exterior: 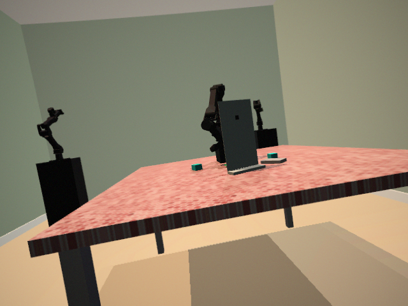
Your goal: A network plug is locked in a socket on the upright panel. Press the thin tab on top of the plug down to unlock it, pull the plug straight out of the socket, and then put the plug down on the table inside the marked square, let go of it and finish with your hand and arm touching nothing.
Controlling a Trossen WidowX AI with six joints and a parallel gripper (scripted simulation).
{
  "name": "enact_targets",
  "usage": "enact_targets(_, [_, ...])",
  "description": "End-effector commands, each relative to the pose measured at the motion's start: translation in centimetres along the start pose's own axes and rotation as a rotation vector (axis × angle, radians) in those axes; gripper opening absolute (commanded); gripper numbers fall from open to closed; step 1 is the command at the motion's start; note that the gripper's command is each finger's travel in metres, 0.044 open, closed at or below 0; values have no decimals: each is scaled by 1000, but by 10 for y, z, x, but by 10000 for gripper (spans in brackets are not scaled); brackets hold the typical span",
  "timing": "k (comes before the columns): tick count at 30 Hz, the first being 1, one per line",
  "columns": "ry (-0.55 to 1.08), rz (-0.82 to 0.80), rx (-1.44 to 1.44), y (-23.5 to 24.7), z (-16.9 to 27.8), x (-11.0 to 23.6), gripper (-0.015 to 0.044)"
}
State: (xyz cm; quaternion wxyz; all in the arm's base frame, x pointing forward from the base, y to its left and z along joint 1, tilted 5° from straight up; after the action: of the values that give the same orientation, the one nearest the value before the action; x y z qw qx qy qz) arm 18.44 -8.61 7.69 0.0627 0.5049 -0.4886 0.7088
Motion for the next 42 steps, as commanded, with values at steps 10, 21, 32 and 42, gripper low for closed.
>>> enact_targets(10, [3, 4, 7, -10, 0, 16, 156])
enact_targets(21, [3, 4, 7, -18, -2, 28, 156])
enact_targets(32, [0, 0, 0, -22, -5, 36, 156])
enact_targets(42, [2, 1, 2, -42, 0, 63, 156])
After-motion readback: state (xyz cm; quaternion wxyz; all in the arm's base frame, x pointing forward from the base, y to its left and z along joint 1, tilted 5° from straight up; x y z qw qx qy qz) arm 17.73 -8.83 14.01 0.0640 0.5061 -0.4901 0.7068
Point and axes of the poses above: the point midway between the two fingers, 35 mm back from their tips, its own x axis back along the fingers, its own y axis across the jaws, z = x × y, the point moved 8 cm from there along x, back along the fingers, and after that the axes turned 3 degrees about -x, right-handed, at the moved point
